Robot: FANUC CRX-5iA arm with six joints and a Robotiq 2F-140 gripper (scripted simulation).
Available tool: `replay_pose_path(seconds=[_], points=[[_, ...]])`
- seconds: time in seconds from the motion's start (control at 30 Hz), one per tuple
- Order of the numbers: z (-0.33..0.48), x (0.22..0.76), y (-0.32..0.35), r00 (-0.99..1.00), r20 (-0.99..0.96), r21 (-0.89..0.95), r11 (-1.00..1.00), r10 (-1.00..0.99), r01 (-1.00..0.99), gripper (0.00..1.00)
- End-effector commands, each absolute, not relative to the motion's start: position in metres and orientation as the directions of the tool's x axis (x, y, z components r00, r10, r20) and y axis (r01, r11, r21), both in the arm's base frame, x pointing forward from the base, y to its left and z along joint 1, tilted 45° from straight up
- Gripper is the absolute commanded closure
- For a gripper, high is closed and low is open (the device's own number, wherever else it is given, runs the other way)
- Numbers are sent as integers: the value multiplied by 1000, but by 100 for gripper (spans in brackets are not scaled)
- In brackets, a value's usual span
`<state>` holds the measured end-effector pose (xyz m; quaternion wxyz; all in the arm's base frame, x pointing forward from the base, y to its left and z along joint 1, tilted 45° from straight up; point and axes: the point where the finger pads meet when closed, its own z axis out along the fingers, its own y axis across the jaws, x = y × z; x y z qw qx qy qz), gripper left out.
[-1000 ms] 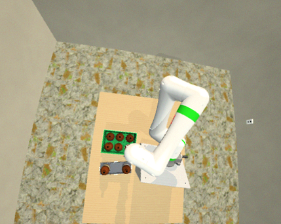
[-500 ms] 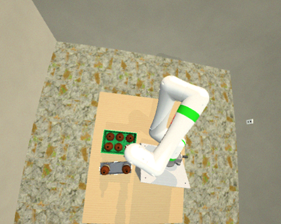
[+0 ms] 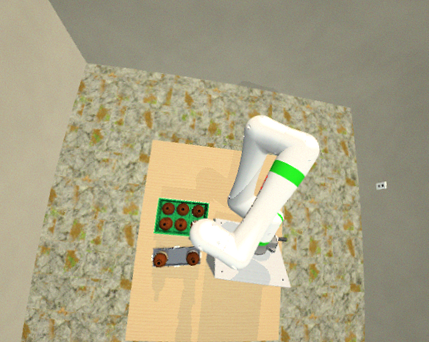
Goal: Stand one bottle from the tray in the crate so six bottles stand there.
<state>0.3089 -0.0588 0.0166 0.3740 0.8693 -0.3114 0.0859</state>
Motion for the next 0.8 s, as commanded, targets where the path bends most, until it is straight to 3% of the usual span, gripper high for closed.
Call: replay_pose_path(seconds=[0.0, 0.77], points=[[16, 309, -59, 791, 382, 597, -527, -477, -606, 100], [11, 308, -64, 791, 382, 597, -527, -477, -606, 100]])
